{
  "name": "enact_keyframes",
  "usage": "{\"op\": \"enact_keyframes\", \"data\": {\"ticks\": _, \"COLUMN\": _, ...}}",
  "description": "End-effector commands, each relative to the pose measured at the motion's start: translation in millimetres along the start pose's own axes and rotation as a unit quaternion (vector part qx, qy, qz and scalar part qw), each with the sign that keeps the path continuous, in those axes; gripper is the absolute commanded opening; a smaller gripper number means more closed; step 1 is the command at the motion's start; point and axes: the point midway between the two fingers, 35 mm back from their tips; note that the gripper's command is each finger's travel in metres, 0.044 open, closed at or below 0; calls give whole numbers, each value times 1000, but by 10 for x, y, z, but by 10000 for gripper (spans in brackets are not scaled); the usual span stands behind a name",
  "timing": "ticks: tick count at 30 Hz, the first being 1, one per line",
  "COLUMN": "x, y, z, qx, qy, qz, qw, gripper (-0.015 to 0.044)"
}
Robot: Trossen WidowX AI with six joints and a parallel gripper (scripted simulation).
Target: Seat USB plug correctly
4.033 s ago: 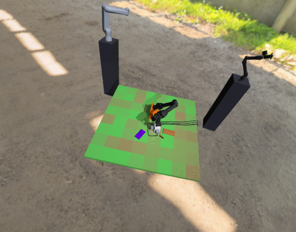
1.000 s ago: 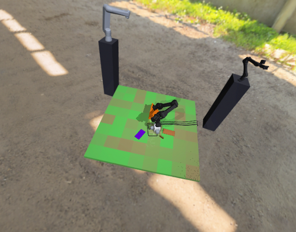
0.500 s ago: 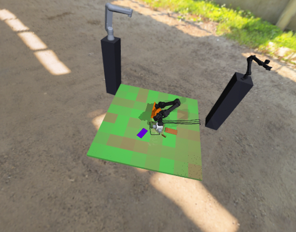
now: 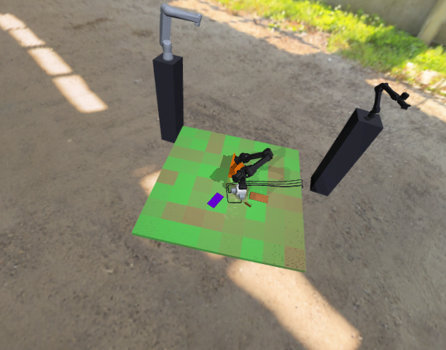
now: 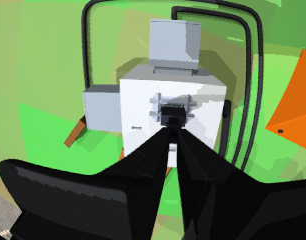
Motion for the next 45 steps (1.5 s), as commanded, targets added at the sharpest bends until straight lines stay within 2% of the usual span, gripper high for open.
{"op": "enact_keyframes", "data": {"ticks": 1, "x": 5, "y": 1, "z": 4, "qx": 2, "qy": -2, "qz": 0, "qw": 1000, "gripper": 0}}
{"op": "enact_keyframes", "data": {"ticks": 45, "x": 58, "y": -1, "z": 4, "qx": 2, "qy": -2, "qz": 0, "qw": 1000, "gripper": 0}}
Point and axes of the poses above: the point midway between the two fingers, 35 mm back from their tips, its own x axis out along the fingers, its own z axis across the jaws, y = z × x, and after that the axes turned 8 degrees about -x, right-handed
